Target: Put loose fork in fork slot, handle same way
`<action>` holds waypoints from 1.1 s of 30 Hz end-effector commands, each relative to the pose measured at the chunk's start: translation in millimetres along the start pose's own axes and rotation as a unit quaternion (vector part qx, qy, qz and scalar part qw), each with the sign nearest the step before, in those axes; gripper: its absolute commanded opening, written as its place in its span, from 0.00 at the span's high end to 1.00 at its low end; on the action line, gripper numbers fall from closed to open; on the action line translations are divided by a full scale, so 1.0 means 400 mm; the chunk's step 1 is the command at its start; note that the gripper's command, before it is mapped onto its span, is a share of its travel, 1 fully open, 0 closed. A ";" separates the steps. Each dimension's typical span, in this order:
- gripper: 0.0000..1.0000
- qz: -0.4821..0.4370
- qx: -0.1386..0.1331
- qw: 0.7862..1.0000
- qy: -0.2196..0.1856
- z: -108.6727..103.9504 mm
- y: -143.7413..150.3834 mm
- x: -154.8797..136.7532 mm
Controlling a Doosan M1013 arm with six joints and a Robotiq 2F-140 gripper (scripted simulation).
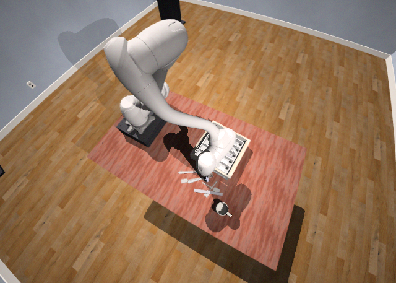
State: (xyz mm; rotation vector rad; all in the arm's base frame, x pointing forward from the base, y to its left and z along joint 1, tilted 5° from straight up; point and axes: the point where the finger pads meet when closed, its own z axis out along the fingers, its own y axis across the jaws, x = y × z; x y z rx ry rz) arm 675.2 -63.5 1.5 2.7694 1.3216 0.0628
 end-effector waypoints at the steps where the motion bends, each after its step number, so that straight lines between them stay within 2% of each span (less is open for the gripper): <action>1: 0.83 0.000 0.000 1.000 0.000 0.005 0.000 0.000; 33: 0.83 0.000 0.000 1.000 0.000 0.020 0.000 0.000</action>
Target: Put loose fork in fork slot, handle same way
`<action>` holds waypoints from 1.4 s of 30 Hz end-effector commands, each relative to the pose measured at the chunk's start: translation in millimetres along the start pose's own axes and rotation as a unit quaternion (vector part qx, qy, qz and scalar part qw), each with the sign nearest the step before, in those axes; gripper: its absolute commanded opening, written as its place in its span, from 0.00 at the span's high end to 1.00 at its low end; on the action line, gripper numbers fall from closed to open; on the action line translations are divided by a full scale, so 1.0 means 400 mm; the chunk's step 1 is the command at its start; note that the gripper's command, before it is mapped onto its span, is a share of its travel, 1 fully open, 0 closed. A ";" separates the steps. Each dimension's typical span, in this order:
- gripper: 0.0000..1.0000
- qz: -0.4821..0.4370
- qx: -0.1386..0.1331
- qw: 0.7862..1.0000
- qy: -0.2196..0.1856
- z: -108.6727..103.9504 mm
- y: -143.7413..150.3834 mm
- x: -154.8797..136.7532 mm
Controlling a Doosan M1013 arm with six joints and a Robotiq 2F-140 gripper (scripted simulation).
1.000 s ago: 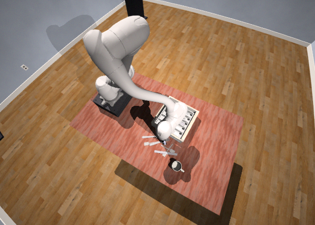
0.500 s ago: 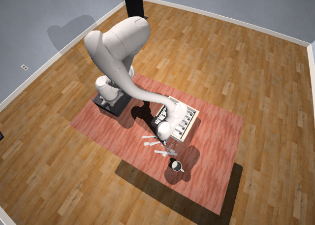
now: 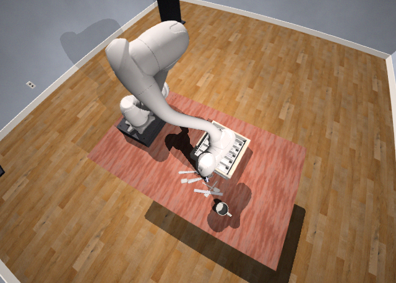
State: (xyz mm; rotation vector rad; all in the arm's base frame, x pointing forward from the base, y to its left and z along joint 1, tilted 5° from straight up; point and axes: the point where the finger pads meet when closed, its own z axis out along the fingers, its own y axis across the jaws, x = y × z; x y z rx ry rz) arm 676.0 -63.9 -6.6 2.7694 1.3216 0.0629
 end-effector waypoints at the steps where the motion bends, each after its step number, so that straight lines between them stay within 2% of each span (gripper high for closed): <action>1: 0.83 0.000 0.000 1.000 0.000 0.000 0.000 0.000; 26: 0.83 0.000 0.000 1.000 0.000 0.001 0.000 0.000; 42: 0.83 0.000 0.000 1.000 0.000 0.027 0.000 0.000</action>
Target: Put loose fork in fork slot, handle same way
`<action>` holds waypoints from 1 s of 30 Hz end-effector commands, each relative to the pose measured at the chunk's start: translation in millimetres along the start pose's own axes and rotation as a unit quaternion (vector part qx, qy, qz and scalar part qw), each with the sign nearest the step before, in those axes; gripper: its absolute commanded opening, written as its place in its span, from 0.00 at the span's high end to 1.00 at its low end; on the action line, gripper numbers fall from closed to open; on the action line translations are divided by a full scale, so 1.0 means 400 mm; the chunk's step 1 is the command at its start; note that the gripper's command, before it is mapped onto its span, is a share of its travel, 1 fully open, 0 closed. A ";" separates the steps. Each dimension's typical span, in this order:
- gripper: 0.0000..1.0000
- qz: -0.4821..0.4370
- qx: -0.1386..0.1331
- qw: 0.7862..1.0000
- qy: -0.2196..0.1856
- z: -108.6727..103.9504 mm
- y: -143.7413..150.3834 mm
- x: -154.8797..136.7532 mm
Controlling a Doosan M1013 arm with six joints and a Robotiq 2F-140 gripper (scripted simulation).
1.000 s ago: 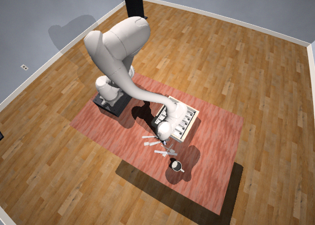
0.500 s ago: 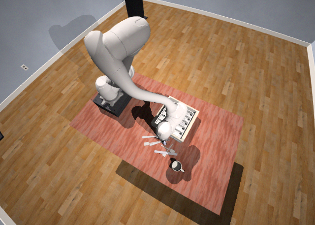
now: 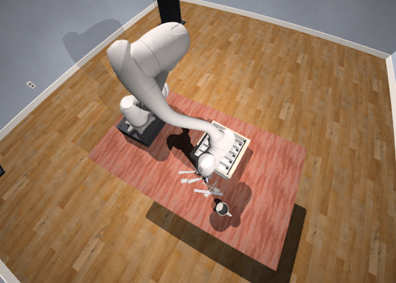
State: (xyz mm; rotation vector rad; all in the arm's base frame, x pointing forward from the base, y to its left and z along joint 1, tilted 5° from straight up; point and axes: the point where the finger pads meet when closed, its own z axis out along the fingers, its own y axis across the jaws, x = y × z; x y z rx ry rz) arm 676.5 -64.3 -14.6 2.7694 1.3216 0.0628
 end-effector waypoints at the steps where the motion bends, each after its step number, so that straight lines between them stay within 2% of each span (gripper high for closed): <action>1: 0.83 0.000 0.000 1.000 0.000 0.009 0.000 0.000; 17: 0.83 0.000 0.000 1.000 0.000 0.042 0.000 0.000; 30: 0.83 0.000 0.000 1.000 0.000 0.047 0.000 0.000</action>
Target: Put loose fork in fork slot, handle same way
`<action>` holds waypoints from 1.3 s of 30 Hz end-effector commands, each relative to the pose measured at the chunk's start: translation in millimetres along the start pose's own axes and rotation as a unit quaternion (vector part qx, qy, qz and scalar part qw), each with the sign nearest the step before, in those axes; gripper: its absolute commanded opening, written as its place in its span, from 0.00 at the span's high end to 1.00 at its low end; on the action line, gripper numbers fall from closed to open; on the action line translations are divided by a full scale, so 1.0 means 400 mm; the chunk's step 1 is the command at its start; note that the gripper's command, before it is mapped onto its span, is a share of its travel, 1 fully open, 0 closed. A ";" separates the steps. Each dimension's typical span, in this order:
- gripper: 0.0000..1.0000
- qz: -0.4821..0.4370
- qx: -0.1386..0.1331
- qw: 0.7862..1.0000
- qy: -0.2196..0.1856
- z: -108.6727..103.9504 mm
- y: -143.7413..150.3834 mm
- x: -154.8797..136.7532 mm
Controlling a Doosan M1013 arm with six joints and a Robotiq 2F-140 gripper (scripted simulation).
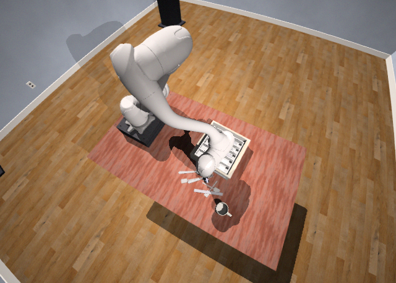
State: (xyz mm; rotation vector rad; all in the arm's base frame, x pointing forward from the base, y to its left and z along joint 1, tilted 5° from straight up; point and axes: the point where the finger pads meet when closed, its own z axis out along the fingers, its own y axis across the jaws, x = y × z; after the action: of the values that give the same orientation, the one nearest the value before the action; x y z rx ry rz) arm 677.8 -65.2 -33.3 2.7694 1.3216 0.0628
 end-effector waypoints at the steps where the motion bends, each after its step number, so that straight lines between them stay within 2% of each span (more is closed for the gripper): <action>1: 0.83 0.000 0.000 1.000 0.000 0.000 0.000 0.000; 16: 0.83 0.000 0.000 1.000 0.000 0.000 0.000 0.000; 17: 0.98 0.000 0.000 1.000 0.000 0.000 0.000 0.000; 39: 0.98 0.000 0.000 1.000 0.000 0.000 0.000 0.000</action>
State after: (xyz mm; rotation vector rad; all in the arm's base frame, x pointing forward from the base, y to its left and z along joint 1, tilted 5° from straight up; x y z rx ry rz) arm 677.8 -65.2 -33.3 2.7694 1.3216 0.0629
